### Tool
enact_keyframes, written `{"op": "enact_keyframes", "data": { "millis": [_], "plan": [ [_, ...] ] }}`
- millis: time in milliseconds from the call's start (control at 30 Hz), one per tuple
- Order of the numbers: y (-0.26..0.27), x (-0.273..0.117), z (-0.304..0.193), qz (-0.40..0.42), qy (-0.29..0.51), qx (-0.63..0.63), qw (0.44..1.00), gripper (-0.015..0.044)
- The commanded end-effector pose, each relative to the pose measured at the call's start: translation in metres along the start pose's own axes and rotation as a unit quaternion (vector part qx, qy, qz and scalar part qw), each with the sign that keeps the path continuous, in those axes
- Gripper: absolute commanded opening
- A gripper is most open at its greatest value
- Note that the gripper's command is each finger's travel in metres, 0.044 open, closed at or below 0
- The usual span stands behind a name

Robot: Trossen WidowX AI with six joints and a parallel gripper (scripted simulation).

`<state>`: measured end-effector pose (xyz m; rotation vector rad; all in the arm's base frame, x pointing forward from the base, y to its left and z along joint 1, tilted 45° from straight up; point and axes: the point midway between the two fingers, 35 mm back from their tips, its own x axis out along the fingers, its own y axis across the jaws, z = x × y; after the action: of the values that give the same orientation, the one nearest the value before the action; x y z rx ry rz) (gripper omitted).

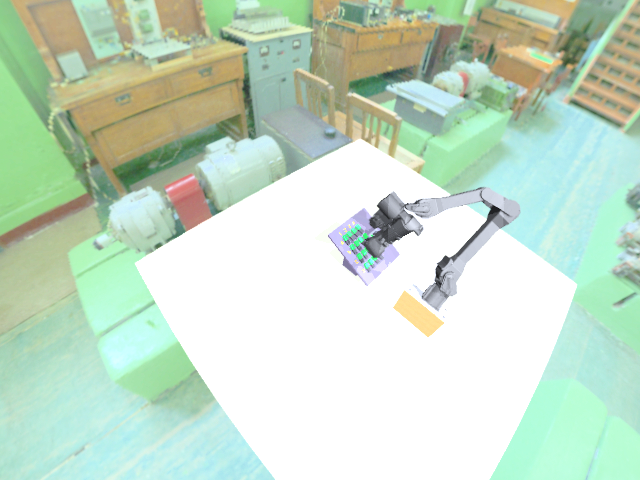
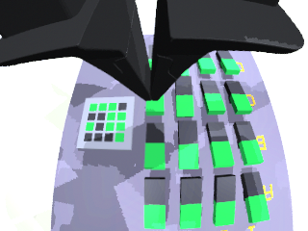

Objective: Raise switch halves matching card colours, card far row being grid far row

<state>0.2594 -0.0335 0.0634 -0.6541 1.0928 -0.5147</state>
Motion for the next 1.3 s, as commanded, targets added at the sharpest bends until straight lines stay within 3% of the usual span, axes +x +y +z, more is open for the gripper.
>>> {"op": "enact_keyframes", "data": {
  "millis": [0, 1267],
  "plan": [
    [0.0012, 0.0055, -0.0008, 0.003, 0.002, -0.002, 1.000, 0.0000],
    [0.0011, 0.0148, -0.0006, 0.002, 0.002, -0.002, 1.000, 0.0000]
  ]
}}
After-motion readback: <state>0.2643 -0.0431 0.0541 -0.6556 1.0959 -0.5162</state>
